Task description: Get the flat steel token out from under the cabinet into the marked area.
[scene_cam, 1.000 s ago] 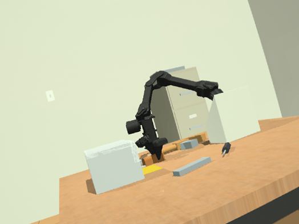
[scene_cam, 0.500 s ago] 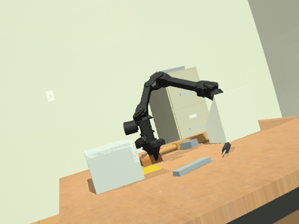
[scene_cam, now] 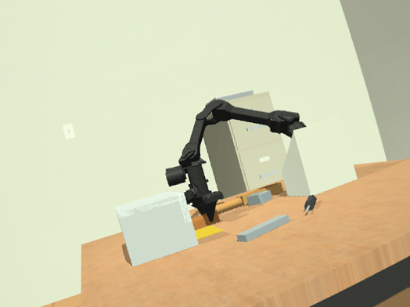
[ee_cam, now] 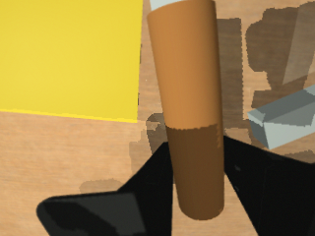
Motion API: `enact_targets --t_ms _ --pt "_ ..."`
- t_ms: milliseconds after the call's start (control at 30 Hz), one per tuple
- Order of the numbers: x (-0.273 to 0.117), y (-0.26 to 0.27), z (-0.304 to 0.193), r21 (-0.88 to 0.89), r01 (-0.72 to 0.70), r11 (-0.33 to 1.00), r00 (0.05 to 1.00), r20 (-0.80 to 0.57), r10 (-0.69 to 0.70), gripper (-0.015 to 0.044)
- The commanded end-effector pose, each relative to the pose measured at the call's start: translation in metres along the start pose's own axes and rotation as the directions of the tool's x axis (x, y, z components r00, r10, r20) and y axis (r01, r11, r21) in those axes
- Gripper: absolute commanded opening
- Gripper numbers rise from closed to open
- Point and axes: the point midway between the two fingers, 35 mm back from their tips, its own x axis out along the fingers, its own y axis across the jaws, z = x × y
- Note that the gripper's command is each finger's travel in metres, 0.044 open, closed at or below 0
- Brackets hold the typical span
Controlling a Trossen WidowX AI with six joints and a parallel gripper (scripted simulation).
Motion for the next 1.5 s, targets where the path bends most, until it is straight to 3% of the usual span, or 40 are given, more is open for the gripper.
enact_targets --t_ms 0,1467 --pt "0.000 0.000 0.005 0.006 0.001 1.000 1.000 0.000 -0.001 0.0000" --pt "0.002 0.040 0.012 0.006 -0.001 1.000 1.000 0.000 0.001 0.0000"
